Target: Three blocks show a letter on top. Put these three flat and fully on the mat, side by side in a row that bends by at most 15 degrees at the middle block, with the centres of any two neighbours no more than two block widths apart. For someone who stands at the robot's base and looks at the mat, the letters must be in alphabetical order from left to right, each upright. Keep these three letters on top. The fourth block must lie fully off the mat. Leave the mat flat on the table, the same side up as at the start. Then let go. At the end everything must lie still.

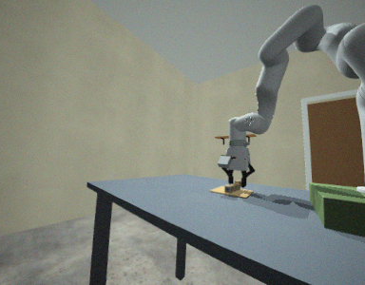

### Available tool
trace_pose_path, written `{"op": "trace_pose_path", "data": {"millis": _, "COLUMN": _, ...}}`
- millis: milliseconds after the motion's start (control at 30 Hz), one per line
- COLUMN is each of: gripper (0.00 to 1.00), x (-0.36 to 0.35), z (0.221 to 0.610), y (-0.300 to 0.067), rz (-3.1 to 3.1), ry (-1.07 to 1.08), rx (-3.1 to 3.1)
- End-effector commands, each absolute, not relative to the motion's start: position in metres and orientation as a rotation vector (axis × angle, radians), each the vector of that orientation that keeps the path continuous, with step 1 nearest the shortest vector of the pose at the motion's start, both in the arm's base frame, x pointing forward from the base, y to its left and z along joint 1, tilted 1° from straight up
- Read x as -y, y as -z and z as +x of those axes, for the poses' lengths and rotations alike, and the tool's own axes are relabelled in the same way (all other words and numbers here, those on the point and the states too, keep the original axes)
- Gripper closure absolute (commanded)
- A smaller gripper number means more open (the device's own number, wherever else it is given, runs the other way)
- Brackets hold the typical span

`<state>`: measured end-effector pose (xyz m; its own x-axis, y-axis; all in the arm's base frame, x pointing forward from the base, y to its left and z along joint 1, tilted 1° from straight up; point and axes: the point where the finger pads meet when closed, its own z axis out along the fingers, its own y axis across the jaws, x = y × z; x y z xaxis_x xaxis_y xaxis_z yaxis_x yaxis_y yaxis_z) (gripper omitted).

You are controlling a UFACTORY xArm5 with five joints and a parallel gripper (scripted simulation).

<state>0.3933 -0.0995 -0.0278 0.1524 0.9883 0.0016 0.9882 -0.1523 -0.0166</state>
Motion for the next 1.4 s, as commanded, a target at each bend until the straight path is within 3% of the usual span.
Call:
{"op": "trace_pose_path", "data": {"millis": 0, "gripper": 0.48, "x": 0.0999, "z": 0.3947, "y": 0.0341, "rz": -2.377, "ry": -0.012, "rx": 2.038}}
{"op": "trace_pose_path", "data": {"millis": 1367, "gripper": 0.48, "x": 0.0998, "z": 0.3946, "y": 0.0388, "rz": -2.377, "ry": -0.012, "rx": 2.038}}
